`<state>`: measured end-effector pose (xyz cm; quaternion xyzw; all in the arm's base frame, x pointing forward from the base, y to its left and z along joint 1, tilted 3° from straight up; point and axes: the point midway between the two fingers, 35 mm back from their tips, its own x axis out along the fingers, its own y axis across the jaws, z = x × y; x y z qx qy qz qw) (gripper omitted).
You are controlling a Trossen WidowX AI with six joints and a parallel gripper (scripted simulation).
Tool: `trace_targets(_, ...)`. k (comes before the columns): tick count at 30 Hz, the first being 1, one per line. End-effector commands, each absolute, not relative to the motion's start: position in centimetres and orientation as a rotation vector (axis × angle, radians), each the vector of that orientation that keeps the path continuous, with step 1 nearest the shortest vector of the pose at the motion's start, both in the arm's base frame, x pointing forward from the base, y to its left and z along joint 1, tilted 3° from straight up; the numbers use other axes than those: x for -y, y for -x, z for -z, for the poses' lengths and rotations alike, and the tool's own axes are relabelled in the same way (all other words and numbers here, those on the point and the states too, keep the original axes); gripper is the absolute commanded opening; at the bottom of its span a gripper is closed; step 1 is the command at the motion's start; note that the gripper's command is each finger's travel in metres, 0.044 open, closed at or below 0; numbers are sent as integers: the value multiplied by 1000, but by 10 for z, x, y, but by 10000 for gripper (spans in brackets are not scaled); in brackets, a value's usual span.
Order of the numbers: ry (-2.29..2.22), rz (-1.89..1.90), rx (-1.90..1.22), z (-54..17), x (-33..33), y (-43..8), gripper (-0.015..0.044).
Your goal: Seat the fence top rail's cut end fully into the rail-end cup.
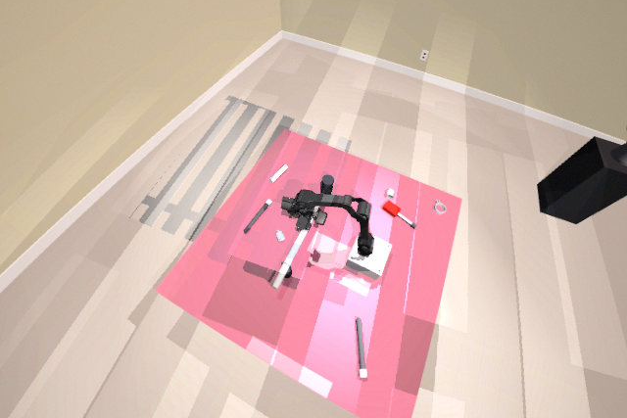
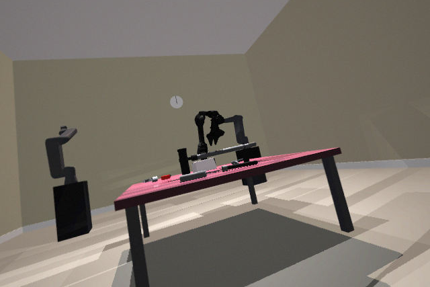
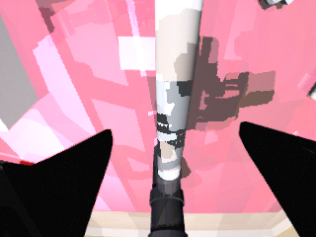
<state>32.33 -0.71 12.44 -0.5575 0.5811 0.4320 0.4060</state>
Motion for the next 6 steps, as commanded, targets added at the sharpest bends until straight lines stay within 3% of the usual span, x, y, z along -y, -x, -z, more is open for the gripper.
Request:
trace_targets(1,1400,-1091,-1466,-125,6,-323,440)
trace_targets(6,1400,-1091,-1466,-125,6,-323,440)
